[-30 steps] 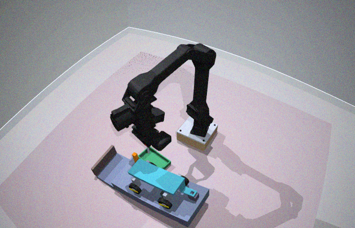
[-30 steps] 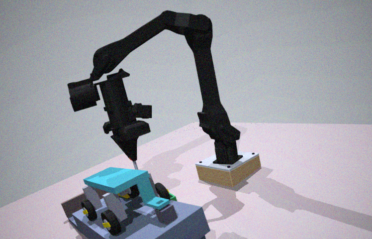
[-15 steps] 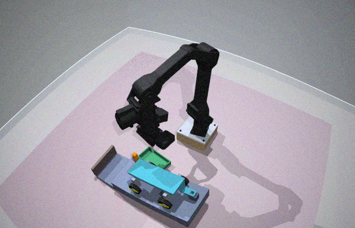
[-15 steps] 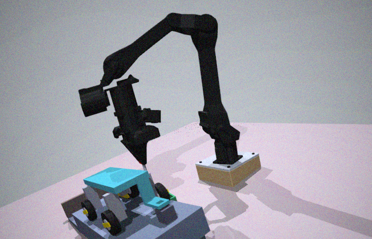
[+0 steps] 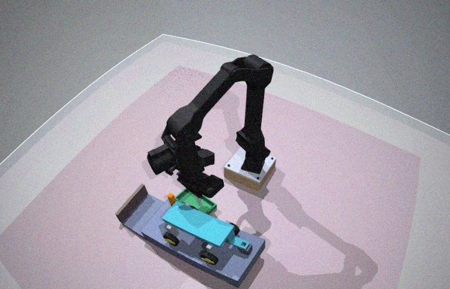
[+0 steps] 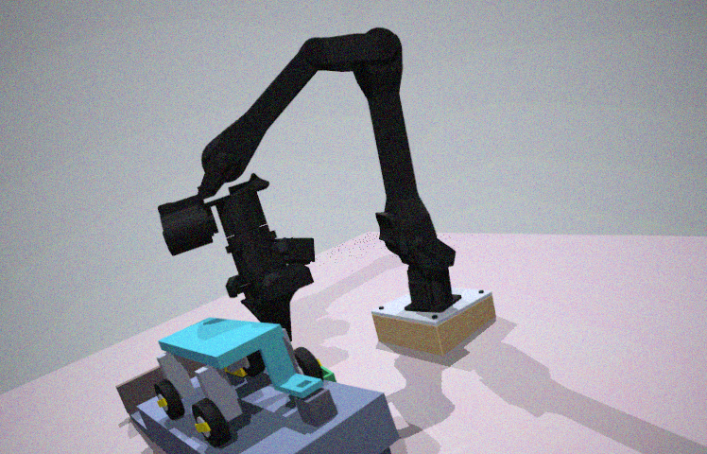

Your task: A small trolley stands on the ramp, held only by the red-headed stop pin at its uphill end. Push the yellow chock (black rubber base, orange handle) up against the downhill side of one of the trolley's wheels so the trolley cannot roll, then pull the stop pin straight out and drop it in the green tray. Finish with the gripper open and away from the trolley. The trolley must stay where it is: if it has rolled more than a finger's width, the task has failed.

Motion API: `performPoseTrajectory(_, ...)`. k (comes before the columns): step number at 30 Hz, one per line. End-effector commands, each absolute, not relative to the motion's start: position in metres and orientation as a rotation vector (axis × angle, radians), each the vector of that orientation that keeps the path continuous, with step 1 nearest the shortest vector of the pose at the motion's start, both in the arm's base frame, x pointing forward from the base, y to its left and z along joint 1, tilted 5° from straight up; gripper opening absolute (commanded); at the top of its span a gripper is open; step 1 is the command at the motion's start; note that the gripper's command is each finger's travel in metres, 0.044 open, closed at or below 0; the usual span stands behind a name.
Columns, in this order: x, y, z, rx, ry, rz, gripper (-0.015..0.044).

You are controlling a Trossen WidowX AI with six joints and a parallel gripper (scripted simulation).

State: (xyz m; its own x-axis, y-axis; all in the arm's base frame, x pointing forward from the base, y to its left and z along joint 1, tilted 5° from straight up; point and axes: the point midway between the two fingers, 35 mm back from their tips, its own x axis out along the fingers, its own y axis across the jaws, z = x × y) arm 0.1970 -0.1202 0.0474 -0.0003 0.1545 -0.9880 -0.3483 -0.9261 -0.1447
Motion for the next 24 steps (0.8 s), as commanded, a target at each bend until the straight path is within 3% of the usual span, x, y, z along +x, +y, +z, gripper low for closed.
performPoseTrajectory(1,0.197,-0.113,0.035,-1.920,0.193,1.991,0.0000)
performPoseTrajectory(7,0.197,-0.108,0.026,-1.920,0.193,1.991,0.0000)
performPoseTrajectory(14,0.196,-0.111,0.026,-1.920,0.193,1.991,0.0184)
performPoseTrajectory(24,0.193,-0.118,0.024,-1.920,0.194,1.992,0.0190)
